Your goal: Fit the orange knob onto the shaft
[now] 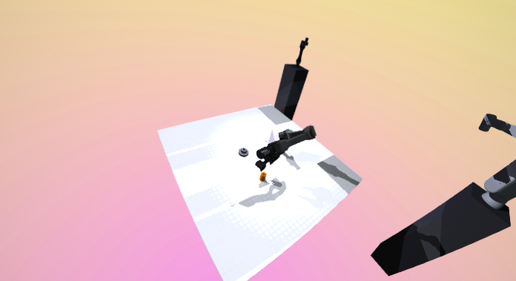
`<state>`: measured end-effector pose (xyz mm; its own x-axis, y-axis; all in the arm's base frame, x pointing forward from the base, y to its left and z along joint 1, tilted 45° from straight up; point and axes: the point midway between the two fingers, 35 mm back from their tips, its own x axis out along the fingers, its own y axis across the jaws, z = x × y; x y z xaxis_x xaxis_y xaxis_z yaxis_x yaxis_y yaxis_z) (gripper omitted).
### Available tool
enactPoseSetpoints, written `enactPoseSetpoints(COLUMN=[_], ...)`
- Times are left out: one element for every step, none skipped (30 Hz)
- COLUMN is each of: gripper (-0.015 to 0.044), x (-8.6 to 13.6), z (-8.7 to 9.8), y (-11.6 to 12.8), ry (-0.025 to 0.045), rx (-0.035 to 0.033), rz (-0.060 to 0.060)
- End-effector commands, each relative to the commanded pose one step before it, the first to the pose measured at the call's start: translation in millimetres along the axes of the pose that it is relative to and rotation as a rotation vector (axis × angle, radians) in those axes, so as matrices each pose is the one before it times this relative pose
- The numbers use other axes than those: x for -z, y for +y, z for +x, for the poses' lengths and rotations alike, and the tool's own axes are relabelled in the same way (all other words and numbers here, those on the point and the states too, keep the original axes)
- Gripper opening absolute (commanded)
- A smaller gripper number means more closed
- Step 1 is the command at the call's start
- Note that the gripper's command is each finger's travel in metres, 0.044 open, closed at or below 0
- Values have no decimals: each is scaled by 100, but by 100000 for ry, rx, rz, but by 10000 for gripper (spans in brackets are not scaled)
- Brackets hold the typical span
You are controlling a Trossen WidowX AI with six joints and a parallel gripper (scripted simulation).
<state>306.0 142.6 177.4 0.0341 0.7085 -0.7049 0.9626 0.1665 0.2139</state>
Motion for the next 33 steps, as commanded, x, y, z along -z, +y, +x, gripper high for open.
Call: enactPoseSetpoints(gripper=[440, 440, 440, 440, 440, 440, 440, 440, 440, 440, 440, 440, 440, 440, 440, 440, 440, 440, 440, 440, 440, 440, 440, 440, 440, 440, 440, 440, 440, 440, 440, 440, 440], x=[53, 0, 0, 0, 0, 0, 0, 0, 0, 0, 0, 0, 0, 0, 0, 0, 0, 0, 0, 0, 0, 0, 0, 0, 0, 0, 0, 0, 0, 0, 0, 0, -14], z=[11, 3, 3, 3, 4, 3, 3, 2, 2, 2, 1, 1, 1, 0, 0, 0, 0, 0, 0, 0, 0, 0, 0, 0, 0, 0, 0, 0, 0, 0, 0, 0, 273], y=[42, 0, 0, 0, 0, 0, 0, 0, 0, 0, 0, 0, 0, 0, 0, 0, 0, 0, 0, 0, 0, 0, 0, 0, 0, 0, 0, 0, 0, 0, 0, 0, -6], ry=[458, 0, 0, 0, 0, 0, 0, 0, 0, 0, 0, 0, 0, 0, 0, 0, 0, 0, 0, 0, 0, 0, 0, 0, 0, 0, 0, 0, 0, 0, 0, 0, 2], rx=[-580, -1, -1, 0, 0, 0, 0, 0, 0, 0, 0, 0, 0, 0, 0, 0, 0, 0, 0, 0, 0, 0, 0, 0, 0, 0, 0, 0, 0, 0, 0, 0, 9], rz=[-67978, -9647, -9647, -9647, -9350, -5390, -5388, -5383, -5377, -5369, -5364, -5367, -4239, -1279, 0, 0, 0, 0, 0, 0, 0, 0, 0, 0, 0, 0, 0, 0, 0, 0, 0, 0, -6])
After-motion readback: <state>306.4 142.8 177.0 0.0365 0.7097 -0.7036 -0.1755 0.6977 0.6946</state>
